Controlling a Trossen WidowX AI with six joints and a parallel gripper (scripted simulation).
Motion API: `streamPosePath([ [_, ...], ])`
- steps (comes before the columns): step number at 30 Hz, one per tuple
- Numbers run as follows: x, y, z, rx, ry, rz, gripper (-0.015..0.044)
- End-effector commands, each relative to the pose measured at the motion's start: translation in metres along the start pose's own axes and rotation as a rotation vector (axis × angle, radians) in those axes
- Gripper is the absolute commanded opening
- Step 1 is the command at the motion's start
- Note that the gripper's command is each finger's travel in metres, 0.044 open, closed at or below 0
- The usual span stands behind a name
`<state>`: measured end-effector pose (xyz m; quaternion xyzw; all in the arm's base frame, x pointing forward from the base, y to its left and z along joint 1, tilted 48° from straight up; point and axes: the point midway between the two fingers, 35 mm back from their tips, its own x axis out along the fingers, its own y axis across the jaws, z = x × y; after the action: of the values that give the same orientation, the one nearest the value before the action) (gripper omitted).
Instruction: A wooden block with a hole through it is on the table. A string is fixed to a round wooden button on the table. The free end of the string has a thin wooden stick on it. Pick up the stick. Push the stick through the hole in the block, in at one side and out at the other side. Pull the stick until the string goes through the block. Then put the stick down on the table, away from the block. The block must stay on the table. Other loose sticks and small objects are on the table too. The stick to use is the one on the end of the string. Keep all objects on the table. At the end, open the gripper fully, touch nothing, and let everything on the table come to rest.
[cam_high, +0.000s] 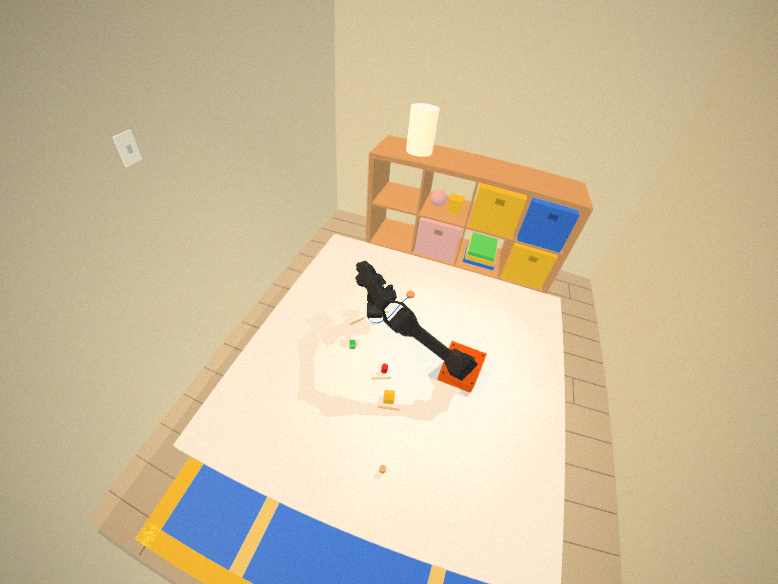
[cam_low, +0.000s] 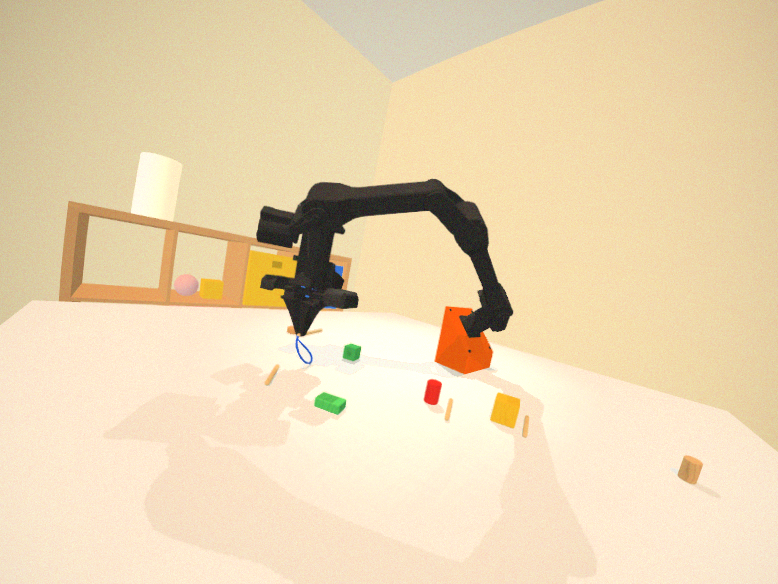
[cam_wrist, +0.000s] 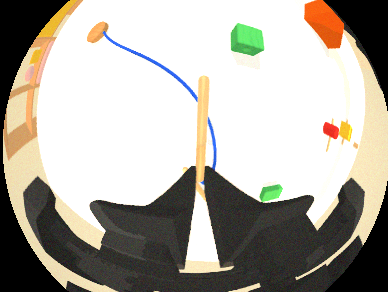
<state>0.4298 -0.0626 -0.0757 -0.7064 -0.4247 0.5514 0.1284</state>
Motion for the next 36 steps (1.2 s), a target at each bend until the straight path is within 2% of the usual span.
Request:
streamPosePath([
  [1,0.001,0.001,-0.006,0.002,0.003,-0.001,0.0000],
  [36,0.002,-0.001,-0.051,-0.023,0.011,0.005,0.0000],
])
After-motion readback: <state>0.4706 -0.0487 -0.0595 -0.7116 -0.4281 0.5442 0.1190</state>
